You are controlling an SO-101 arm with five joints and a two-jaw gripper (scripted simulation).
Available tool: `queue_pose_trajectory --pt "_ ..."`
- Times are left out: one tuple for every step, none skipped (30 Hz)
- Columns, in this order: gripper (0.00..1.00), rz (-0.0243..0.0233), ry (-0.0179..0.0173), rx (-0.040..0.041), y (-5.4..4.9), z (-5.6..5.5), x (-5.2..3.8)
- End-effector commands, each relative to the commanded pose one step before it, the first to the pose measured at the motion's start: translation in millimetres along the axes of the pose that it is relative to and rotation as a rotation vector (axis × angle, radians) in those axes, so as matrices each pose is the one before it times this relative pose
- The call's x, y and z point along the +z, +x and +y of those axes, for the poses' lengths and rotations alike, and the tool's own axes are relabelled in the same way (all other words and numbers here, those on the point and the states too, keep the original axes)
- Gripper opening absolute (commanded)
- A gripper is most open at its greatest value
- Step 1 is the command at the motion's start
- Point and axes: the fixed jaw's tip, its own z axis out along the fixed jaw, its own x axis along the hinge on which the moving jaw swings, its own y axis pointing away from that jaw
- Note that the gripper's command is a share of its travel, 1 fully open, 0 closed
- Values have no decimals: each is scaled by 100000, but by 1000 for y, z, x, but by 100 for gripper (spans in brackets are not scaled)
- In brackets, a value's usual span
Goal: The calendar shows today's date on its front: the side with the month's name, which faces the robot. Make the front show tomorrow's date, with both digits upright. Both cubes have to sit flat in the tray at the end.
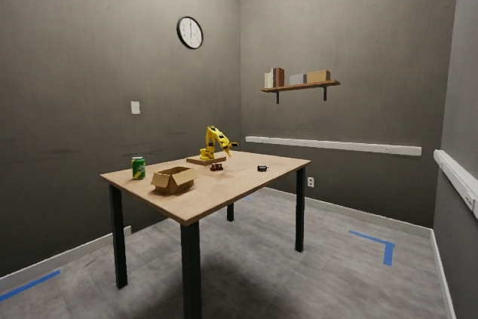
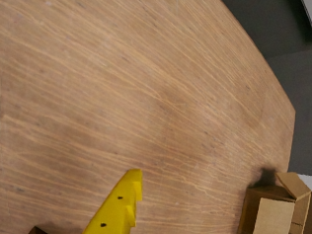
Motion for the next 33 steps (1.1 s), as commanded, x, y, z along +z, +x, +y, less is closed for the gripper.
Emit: queue_pose_trajectory --pt "65 2900 -1841 -16566 11745 2495 -7656" --pt "64 583 -660 -3998 2161 1252 -1242" --pt "63 554 -687 -3994 2104 1346 -1234" --pt "63 523 -710 -3990 2036 1448 -1219" --pt "62 489 -729 -3980 1975 1539 -1205" --pt "61 453 -750 -3970 1902 1629 -1191" --pt "61 419 -767 -3958 1824 1715 -1171" --pt "60 381 -782 -3948 1739 1793 -1158" --pt "60 0 0 0 0 0 0" --pt "60 0 0 0 0 0 0" --pt "59 345 -797 -3932 1652 1869 -1145" --pt "59 309 -806 -3915 1557 1940 -1120" --pt "58 271 -815 -3897 1467 1999 -1100" --pt "57 232 -823 -3880 1366 2063 -1080" --pt "57 196 -827 -3859 1268 2106 -1068" --pt "56 161 -828 -3838 1159 2152 -1037" --pt "55 122 -831 -3811 1054 2195 -1018" --pt "55 83 -830 -3788 951 2226 -994" --pt "54 48 -829 -3761 839 2243 -978" --pt "53 14 -821 -3731 733 2269 -948" --pt "53 -24 -814 -3702 628 2276 -920" --pt "52 -54 -806 -3672 517 2289 -904" --pt "52 -90 -793 -3637 412 2277 -872" --pt "51 -118 -784 -3604 304 2279 -850" --pt "50 -153 -770 -3569 208 2261 -825" --pt "50 0 0 0 0 0 0" --pt "50 0 0 0 0 0 0" --pt "50 -179 -756 -3530 105 2245 -799" --pt "49 -211 -739 -3494 4 2225 -773" --pt "49 -232 -722 -3453 -87 2190 -752" --pt "48 -262 -702 -3413 -181 2156 -725" --pt "47 -283 -684 -3373 -266 2119 -693" --pt "47 -307 -664 -3327 -354 2078 -673"
